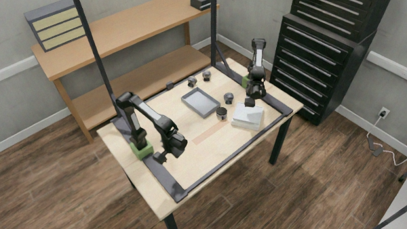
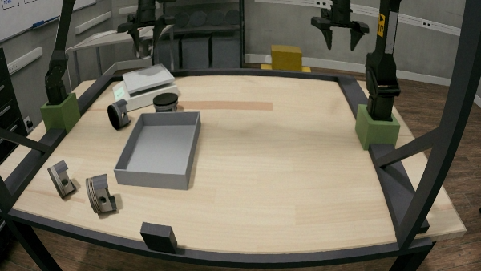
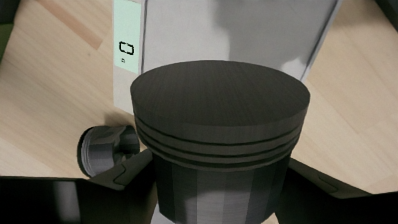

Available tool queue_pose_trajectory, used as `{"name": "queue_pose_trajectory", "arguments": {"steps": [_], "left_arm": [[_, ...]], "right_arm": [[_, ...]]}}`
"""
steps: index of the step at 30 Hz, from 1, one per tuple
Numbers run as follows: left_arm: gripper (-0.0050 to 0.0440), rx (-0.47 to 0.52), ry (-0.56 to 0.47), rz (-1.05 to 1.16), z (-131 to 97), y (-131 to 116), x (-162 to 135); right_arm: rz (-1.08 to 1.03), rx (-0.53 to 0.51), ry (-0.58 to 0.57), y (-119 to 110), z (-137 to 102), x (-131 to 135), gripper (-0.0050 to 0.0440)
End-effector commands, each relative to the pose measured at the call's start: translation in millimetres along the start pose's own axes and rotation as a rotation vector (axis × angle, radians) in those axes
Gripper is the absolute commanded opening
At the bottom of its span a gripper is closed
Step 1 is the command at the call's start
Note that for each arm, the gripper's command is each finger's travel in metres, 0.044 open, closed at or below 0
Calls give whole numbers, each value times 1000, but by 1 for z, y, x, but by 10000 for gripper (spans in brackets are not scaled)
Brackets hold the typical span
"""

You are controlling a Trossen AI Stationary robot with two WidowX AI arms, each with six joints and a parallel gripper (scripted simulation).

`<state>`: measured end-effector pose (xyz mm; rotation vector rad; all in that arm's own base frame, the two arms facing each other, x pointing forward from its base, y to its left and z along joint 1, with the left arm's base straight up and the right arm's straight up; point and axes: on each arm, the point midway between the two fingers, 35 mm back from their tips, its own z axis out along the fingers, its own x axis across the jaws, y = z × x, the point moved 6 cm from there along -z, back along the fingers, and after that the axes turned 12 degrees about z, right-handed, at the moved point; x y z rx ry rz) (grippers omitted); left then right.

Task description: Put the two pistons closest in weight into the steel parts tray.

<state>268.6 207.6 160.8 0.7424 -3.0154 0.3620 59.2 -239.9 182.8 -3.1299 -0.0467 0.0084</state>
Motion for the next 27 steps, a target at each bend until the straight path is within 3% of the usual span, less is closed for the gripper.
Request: {"name": "queue_pose_trajectory", "arguments": {"steps": [1,7,17,27], "left_arm": [[158,-14,-63,15,-27,-7,-1],[158,-14,-60,22,-27,-7,-1],[158,-56,-20,277,-13,-1,46],[158,-90,-1,494,-13,-5,45]], "right_arm": [[-6,-32,10,3,-8,2,400],[-6,-32,10,3,-8,2,400],[-6,-32,10,3,-8,2,400],[-6,-32,10,3,-8,2,400]]}}
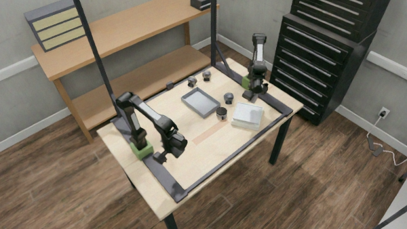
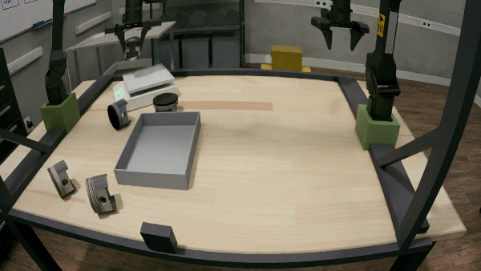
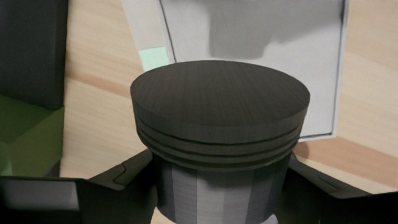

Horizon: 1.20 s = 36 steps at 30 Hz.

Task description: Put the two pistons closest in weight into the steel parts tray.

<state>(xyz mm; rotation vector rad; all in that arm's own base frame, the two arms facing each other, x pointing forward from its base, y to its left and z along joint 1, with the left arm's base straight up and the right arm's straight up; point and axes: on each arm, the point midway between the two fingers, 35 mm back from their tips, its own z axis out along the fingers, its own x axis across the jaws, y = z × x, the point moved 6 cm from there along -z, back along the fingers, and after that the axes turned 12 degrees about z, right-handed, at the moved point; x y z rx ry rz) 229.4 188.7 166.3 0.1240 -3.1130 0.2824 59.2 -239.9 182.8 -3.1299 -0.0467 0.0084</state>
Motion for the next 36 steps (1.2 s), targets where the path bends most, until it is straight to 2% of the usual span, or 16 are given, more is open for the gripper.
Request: {"name": "queue_pose_trajectory", "arguments": {"steps": [1,36], "left_arm": [[158,-43,-27,121,-11,-5,-1],[158,-162,55,934,-9,-13,0]], "right_arm": [[-6,-32,10,3,-8,2,400],[-6,-32,10,3,-8,2,400]]}}
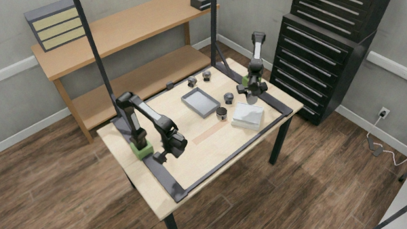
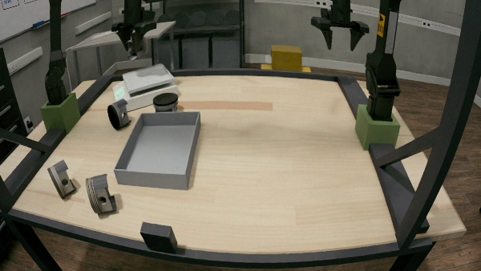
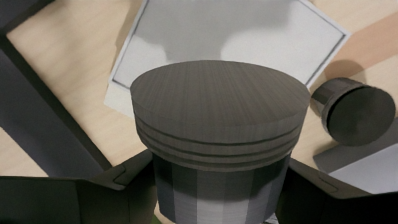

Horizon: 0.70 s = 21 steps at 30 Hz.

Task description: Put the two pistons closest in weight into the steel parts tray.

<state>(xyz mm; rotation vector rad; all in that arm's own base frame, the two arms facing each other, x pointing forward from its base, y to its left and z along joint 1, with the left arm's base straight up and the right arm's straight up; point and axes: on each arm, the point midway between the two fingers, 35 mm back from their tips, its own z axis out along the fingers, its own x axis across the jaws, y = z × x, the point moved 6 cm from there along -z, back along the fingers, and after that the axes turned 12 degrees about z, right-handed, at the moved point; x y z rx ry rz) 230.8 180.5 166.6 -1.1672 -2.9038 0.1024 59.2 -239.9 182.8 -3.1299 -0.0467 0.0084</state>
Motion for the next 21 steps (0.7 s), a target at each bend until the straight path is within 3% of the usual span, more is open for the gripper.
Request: {"name": "queue_pose_trajectory", "arguments": {"steps": [1,10,21], "left_arm": [[158,-59,6,118,-10,-3,-2],[158,-83,25,301,-10,-4,-2],[158,-78,32,595,-5,-46,-38]], "right_arm": [[-6,-32,10,3,-8,2,400],[-6,-32,10,3,-8,2,400],[-6,-32,10,3,-8,2,400]]}}
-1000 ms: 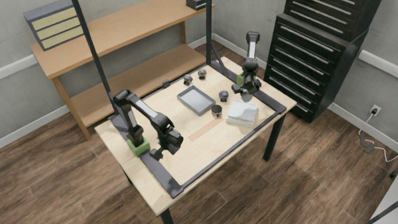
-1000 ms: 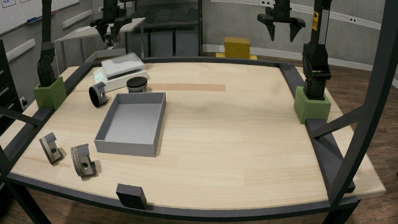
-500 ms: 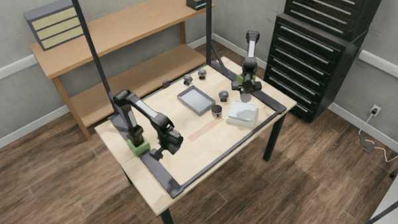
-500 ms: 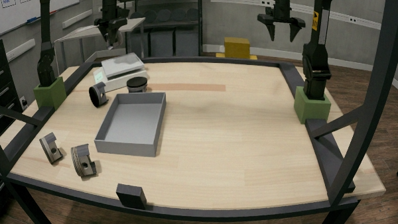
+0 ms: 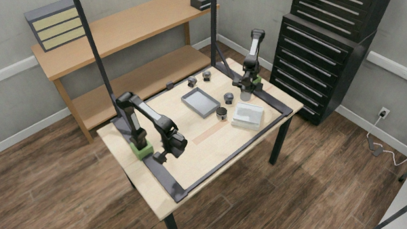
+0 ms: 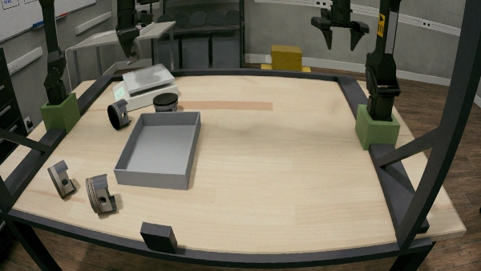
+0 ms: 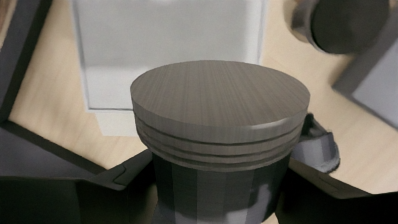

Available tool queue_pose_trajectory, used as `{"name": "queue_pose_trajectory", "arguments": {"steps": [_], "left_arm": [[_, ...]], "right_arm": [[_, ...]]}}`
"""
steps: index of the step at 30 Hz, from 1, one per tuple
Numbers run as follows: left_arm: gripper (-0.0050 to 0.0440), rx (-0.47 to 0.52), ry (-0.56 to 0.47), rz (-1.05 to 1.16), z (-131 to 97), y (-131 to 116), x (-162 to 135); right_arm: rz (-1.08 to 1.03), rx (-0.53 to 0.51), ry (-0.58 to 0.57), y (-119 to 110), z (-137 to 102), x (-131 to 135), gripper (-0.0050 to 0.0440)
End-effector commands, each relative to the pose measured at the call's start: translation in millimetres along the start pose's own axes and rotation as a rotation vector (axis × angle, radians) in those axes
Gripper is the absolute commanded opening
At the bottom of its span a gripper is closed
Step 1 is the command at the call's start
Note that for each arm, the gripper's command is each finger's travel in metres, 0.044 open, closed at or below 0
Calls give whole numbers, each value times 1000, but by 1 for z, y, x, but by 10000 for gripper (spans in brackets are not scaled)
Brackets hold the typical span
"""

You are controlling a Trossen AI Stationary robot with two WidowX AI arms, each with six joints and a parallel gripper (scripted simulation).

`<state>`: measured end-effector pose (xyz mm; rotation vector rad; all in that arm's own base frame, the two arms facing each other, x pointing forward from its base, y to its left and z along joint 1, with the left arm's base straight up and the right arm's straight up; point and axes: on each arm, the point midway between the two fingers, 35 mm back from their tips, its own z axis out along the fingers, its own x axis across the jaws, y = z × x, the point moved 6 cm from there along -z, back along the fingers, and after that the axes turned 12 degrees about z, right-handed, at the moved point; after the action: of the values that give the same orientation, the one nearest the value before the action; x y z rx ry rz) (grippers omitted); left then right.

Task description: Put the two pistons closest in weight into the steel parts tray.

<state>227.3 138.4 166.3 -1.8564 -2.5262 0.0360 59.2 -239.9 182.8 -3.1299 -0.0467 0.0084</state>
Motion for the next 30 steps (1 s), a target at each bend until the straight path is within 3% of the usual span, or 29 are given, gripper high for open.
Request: {"name": "queue_pose_trajectory", "arguments": {"steps": [1,30], "left_arm": [[158,-41,13,119,-9,-8,-21],[158,-45,20,786,-8,-51,-138]], "right_arm": [[-6,-32,10,3,-8,2,400],[-6,-32,10,3,-8,2,400]]}}
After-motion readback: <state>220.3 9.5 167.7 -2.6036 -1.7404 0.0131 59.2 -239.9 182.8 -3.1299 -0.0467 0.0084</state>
